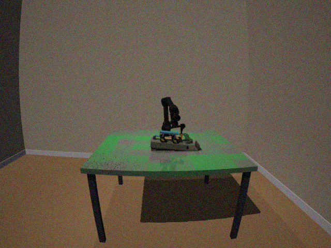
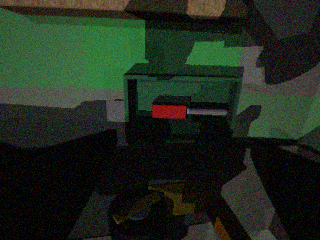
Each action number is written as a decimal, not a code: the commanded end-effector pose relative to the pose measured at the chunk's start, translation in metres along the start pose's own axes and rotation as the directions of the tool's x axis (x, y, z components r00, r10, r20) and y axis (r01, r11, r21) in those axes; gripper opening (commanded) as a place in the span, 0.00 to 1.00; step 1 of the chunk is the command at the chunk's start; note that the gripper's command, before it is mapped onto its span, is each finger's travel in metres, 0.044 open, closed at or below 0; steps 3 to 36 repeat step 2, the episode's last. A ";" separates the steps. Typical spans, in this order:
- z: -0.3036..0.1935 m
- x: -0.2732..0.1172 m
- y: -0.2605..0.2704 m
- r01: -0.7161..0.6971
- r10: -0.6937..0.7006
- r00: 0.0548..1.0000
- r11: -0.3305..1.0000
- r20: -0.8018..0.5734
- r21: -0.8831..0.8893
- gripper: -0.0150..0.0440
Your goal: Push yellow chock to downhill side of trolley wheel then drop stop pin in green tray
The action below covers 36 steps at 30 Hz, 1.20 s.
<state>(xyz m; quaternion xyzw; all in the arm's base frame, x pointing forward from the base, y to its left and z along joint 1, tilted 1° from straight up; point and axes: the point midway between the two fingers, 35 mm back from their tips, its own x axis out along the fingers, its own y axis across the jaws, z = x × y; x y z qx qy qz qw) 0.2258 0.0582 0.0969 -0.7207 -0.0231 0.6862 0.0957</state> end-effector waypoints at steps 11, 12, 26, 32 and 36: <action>-0.001 -0.017 -0.004 0.006 -0.006 1.000 1.000 -0.006 -0.006 1.00; -0.001 -0.017 -0.004 0.006 -0.006 1.000 1.000 -0.006 -0.006 1.00; -0.001 -0.017 -0.004 0.006 -0.006 1.000 1.000 -0.006 -0.006 1.00; -0.001 -0.017 -0.004 0.006 -0.006 1.000 1.000 -0.006 -0.006 1.00; -0.001 -0.017 -0.004 0.006 -0.006 1.000 1.000 -0.006 -0.006 1.00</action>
